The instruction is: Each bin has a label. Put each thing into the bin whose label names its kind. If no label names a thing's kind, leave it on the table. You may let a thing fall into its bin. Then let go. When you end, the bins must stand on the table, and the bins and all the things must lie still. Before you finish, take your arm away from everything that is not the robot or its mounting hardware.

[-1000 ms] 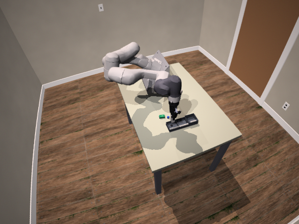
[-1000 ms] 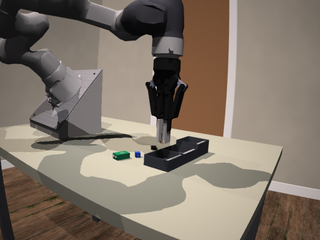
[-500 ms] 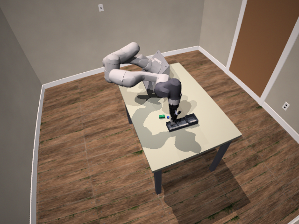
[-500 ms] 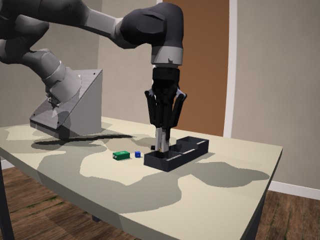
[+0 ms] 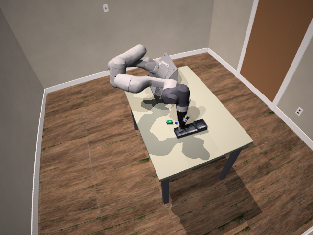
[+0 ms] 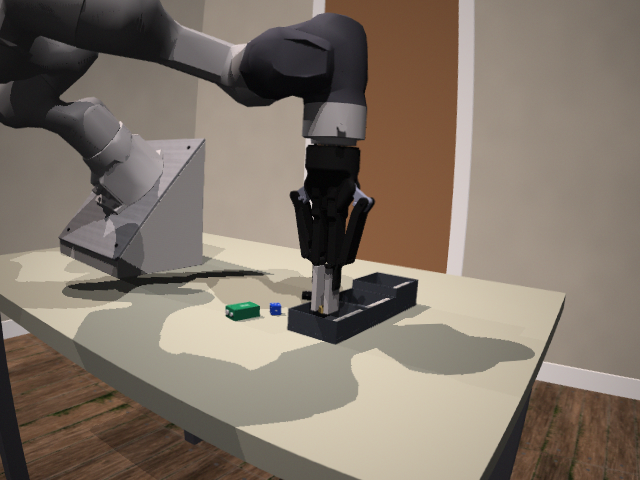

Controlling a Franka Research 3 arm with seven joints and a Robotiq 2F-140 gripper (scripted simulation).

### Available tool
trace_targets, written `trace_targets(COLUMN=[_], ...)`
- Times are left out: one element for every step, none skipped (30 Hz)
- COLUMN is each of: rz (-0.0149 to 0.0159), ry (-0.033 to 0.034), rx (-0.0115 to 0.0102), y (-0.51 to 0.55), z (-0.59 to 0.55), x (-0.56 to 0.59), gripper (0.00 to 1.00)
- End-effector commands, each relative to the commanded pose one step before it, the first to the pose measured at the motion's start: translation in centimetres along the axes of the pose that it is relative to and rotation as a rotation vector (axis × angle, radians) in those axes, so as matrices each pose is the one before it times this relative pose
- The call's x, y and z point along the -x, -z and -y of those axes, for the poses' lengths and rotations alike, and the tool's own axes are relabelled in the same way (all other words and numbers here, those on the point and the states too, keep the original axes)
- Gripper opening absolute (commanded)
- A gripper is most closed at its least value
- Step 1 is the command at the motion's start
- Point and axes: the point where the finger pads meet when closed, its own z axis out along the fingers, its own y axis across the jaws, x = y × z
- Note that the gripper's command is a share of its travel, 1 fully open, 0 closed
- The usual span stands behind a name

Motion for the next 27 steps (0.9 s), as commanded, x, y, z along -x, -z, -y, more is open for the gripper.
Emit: trace_targets(rz=[-0.00157,0.00000,0.00000,0.00000,0.00000,0.00000,0.00000,0.00000,0.00000,0.00000,0.00000,0.00000,0.00000,0.00000,0.00000,0.00000,0.00000,0.00000,0.00000,0.00000,0.00000,0.00000,0.00000,0.00000,0.00000,0.00000,0.00000], ry=[-0.00030,0.00000,0.00000,0.00000,0.00000,0.00000,0.00000,0.00000,0.00000,0.00000,0.00000,0.00000,0.00000,0.00000,0.00000,0.00000,0.00000,0.00000,0.00000,0.00000,0.00000,0.00000,0.00000,0.00000,0.00000,0.00000,0.00000], rx=[0.00166,0.00000,0.00000,0.00000,0.00000,0.00000,0.00000,0.00000,0.00000,0.00000,0.00000,0.00000,0.00000,0.00000,0.00000,0.00000,0.00000,0.00000,0.00000,0.00000,0.00000,0.00000,0.00000,0.00000,0.00000,0.00000,0.00000], y=[-0.163,0.000,0.000,0.000,0.000,0.000,0.000,0.000,0.000,0.000,0.000,0.000,0.000,0.000,0.000,0.000,0.000,0.000,0.000,0.000,0.000,0.000,0.000,0.000,0.000,0.000,0.000], z=[-0.188,-0.005,-0.002,0.000,0.000,0.001,0.002,0.002,0.002,0.002,0.002,0.002,0.002,0.002,0.002,0.002,0.001,0.001,0.001,0.001,0.000,0.000,0.000,0.000,0.000,0.000,0.000], x=[0.093,0.010,0.009,0.000,0.000,0.008,0.009,0.009,0.009,0.009,0.009,0.009,0.008,0.008,0.008,0.007,0.007,0.006,0.006,0.005,0.000,0.000,0.004,0.004,0.000,0.000,0.000], gripper=[0.07,0.07,0.07,0.07,0.07,0.07,0.07,0.07,0.07,0.07,0.07,0.07,0.07,0.07,0.07,0.07,0.07,0.07,0.07,0.07,0.07,0.07,0.07,0.07,0.19,0.19,0.19])
